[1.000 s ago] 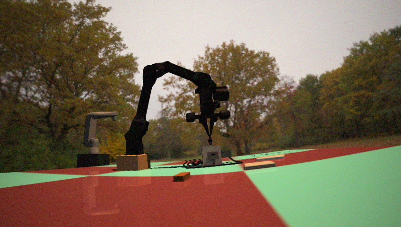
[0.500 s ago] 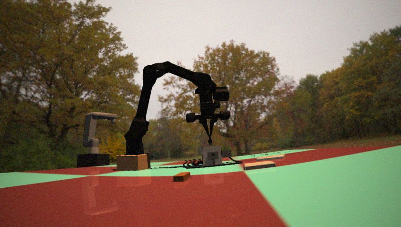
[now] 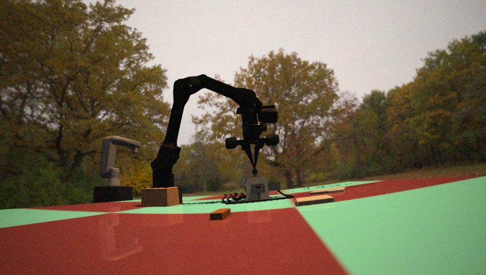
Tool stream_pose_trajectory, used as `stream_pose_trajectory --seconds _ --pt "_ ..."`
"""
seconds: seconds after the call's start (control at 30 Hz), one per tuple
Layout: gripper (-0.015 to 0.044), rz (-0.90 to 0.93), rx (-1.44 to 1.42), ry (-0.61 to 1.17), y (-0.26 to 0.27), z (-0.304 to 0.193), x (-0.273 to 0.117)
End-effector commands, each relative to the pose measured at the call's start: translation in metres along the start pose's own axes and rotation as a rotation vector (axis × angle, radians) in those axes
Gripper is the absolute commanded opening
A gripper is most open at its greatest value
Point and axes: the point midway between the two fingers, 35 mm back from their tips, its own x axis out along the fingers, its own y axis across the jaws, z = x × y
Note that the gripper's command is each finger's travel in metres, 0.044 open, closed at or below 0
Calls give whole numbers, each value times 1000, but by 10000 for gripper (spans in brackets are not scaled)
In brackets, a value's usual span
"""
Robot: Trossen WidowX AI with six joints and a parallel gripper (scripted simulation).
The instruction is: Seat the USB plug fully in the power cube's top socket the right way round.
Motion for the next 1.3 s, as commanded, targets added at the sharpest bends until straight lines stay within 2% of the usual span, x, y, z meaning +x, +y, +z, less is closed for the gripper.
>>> stream_pose_trajectory --seconds 0.0,1.27 --pt "0 1 5 -3 0 1 1" --pt "0 1 5 -3 0 0 6"
